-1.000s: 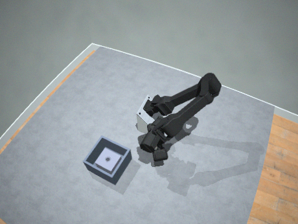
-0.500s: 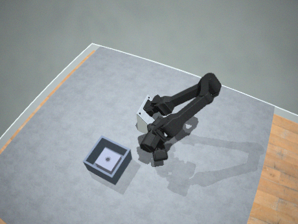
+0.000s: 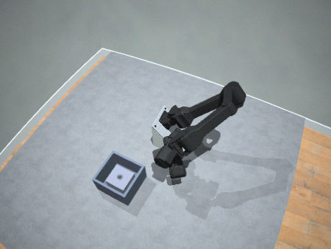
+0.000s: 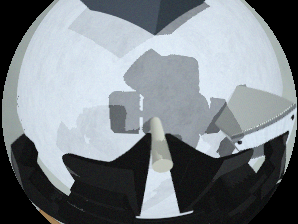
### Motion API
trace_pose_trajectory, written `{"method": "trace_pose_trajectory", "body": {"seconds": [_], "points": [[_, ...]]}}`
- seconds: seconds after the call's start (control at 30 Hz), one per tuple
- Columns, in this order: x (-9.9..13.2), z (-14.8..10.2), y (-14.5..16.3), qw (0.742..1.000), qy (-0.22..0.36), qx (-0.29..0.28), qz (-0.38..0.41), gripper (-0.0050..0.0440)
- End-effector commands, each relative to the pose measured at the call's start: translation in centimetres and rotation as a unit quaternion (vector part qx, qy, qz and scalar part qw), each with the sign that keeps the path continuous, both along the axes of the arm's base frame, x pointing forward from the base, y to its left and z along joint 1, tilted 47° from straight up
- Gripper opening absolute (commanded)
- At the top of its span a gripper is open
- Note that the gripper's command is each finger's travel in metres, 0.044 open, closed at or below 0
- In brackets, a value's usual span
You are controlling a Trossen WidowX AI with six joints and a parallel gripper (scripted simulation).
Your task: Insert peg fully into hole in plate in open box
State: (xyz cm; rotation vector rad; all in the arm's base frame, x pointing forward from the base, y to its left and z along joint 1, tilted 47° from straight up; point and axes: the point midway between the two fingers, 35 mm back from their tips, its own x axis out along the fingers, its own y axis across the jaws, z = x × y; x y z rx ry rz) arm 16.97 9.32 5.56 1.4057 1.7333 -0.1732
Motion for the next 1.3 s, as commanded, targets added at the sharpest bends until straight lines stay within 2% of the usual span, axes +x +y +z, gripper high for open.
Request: {"method": "trace_pose_trajectory", "body": {"seconds": [0.0, 0.77, 0.87, 1.27], "points": [[0.3, 0.5, -0.7, 1.000, -0.002, -0.004, -0.001, 0.0000], [0.7, 4.6, -5.7, 1.000, -0.001, -0.006, -0.001, 0.0000], [0.8, 3.9, -5.1, 1.000, 0.000, -0.006, -0.002, 0.0000], [2.7, 3.5, -7.3, 1.000, 0.000, -0.007, -0.003, 0.0000]]}}
